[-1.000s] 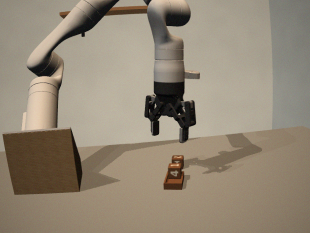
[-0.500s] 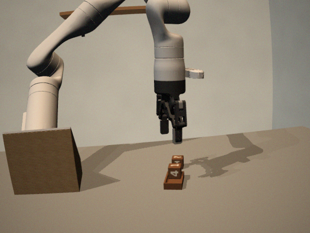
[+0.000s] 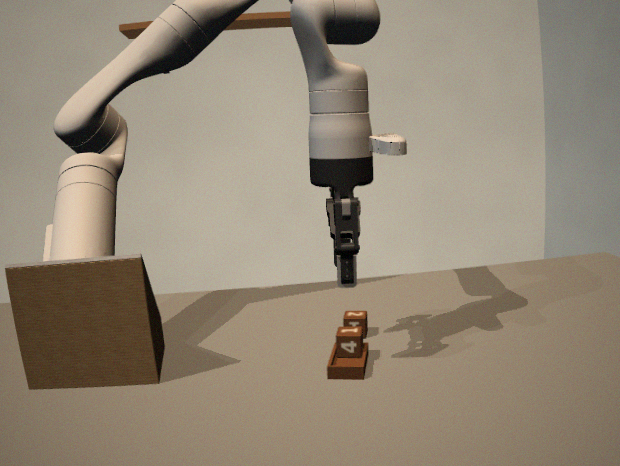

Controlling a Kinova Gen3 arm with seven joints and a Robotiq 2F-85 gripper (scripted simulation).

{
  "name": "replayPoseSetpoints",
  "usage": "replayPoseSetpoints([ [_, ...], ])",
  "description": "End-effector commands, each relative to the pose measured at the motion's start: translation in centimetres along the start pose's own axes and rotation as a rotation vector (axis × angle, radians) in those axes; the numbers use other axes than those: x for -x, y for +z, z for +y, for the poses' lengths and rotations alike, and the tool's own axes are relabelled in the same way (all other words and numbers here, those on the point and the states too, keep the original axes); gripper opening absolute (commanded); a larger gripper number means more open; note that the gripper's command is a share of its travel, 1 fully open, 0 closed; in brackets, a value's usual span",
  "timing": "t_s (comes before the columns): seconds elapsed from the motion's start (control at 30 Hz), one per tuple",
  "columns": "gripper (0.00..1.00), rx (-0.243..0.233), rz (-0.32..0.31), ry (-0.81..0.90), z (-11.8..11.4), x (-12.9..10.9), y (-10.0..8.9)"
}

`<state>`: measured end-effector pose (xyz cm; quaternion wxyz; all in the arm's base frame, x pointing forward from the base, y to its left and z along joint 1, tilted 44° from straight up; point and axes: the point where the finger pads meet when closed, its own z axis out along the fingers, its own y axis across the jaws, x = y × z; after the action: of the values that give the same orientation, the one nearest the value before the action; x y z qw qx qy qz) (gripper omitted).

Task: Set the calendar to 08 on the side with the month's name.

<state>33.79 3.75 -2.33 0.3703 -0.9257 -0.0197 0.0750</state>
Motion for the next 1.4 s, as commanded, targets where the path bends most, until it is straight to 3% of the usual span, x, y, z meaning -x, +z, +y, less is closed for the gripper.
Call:
replayPoseSetpoints([
  [0.0,1.0,0.004,0.0,0.029,0.08,-0.07,-0.03],
  [0.87,1.0,0.01,0.01,0.145,0.42,-0.28,-0.24],
  [0.9,0.48,0.01,0.01,0.145,0.42,-0.28,-0.24],
  [1.37,0.48,0.01,0.01,0.145,0.42,-0.28,-0.24],
])
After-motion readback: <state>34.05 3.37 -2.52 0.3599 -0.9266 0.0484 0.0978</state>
